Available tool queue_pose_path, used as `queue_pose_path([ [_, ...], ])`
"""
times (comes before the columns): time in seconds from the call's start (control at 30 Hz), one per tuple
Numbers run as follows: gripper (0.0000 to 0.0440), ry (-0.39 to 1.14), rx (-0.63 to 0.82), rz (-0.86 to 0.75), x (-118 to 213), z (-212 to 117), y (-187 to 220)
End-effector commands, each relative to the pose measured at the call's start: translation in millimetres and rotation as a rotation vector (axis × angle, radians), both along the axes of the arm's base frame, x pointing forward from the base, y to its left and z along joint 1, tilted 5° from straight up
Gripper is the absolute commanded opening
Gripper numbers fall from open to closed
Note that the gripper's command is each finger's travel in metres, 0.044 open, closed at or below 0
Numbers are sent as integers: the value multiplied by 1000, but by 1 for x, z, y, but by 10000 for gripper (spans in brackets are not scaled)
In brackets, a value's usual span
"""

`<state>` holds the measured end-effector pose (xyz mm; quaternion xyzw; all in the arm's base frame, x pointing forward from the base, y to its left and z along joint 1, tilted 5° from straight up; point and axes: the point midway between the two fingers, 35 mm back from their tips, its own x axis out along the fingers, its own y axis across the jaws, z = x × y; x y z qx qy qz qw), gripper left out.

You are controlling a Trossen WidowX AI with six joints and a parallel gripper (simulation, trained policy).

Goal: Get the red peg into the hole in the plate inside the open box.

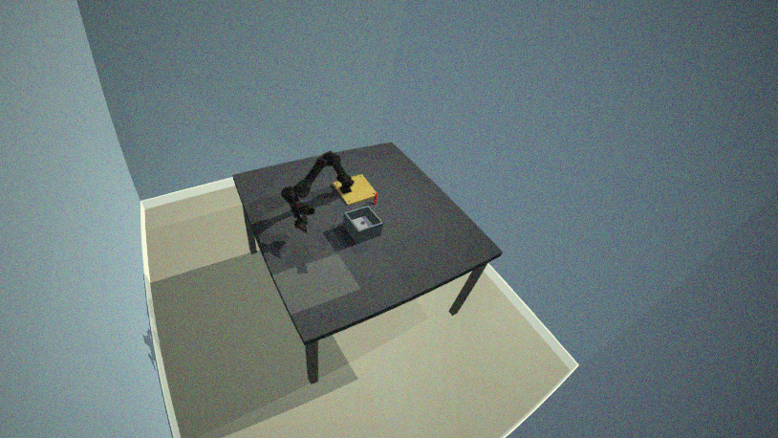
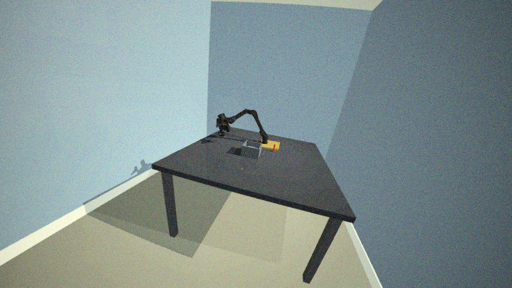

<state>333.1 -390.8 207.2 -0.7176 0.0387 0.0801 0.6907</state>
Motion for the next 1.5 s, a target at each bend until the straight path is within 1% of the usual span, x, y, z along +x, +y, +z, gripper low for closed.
queue_pose_path([
  [0.0,419,-3,1,-1,4,6,2],
  [0.07,440,-4,24,-1,13,18,9],
  [0.17,440,9,99,-3,35,36,30],
  [0.37,438,58,302,-10,73,71,89],
  [0.5,437,97,435,-18,90,88,130],
  [0.67,435,156,596,-34,101,102,179],
  [0.83,433,226,750,-59,104,109,225],
  [1.03,433,322,926,-103,100,111,276],
  [1.47,440,560,1261,-272,68,96,366],
])
